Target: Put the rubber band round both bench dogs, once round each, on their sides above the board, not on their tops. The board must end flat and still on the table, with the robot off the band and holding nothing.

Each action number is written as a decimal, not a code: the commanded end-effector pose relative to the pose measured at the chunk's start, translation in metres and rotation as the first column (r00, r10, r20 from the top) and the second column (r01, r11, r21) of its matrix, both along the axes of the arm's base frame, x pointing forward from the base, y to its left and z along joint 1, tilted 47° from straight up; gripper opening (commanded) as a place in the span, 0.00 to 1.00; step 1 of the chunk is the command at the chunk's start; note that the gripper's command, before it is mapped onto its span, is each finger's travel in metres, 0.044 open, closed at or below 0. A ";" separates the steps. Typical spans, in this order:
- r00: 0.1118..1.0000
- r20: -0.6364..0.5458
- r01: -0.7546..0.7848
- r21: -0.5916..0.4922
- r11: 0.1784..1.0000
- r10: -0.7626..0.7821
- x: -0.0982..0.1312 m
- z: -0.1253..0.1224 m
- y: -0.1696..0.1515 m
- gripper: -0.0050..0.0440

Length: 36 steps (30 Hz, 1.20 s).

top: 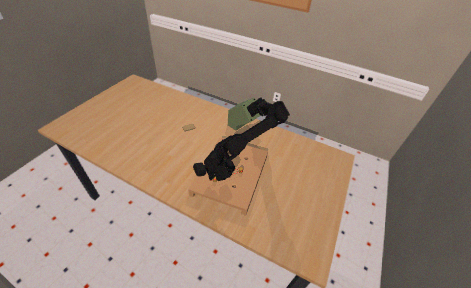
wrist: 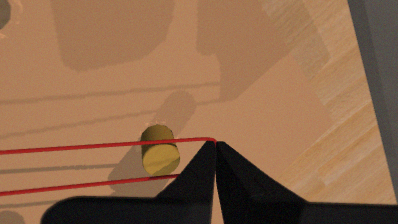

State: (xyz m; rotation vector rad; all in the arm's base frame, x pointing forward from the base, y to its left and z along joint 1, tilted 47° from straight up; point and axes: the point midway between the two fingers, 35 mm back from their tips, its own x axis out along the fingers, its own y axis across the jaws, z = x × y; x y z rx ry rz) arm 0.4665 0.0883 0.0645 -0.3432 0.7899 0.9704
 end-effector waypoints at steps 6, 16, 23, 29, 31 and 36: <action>1.000 0.002 -0.028 0.010 1.000 0.028 0.011 0.005 -0.004 0.00; 0.997 -0.033 -0.070 0.036 0.997 0.071 0.013 0.001 -0.001 0.00; 0.993 -0.056 -0.098 0.058 0.993 0.102 0.014 -0.002 0.002 0.00; 0.988 -0.079 -0.126 0.084 0.988 0.133 0.016 -0.005 0.004 0.00; 0.986 -0.086 -0.135 0.093 0.986 0.143 0.016 -0.006 0.005 0.00; 0.982 -0.098 -0.148 0.108 0.983 0.159 0.016 -0.007 0.006 0.00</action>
